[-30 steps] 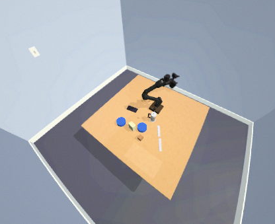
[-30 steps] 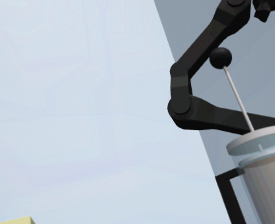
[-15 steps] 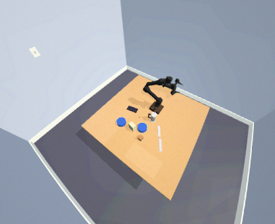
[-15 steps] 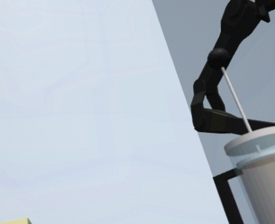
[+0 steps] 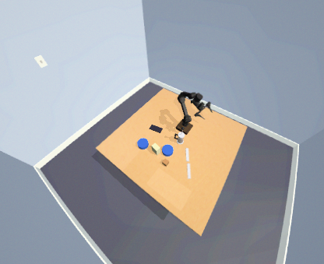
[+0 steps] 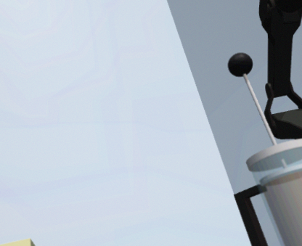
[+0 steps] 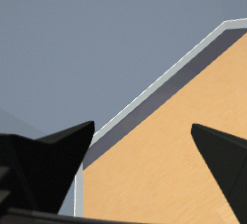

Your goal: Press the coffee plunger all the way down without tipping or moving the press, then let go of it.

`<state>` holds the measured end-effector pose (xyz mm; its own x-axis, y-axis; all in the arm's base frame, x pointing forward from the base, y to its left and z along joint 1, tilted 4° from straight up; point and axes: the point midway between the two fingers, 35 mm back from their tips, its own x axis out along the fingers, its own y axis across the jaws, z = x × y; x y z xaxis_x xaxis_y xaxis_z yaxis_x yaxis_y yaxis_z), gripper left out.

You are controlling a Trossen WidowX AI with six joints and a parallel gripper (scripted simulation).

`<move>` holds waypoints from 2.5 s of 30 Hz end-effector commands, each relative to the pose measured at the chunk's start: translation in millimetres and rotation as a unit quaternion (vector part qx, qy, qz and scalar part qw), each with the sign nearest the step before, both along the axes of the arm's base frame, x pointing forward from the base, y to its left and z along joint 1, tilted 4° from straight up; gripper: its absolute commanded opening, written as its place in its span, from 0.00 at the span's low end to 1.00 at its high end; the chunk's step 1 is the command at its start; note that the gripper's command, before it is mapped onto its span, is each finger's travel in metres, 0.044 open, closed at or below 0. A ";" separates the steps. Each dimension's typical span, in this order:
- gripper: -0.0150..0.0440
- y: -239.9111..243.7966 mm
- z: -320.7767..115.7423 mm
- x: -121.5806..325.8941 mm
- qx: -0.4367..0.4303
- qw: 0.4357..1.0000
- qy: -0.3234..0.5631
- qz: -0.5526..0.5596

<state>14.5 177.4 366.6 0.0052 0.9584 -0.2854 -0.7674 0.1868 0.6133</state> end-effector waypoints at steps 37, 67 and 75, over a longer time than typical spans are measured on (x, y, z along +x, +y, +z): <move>1.00 -114.8 -107.5 151.5 -0.239 0.878 -0.181 -0.374; 0.96 -98.3 -126.9 181.1 -0.238 0.878 -0.182 -0.375; 0.60 -98.3 -126.9 181.1 -0.238 0.878 -0.182 -0.375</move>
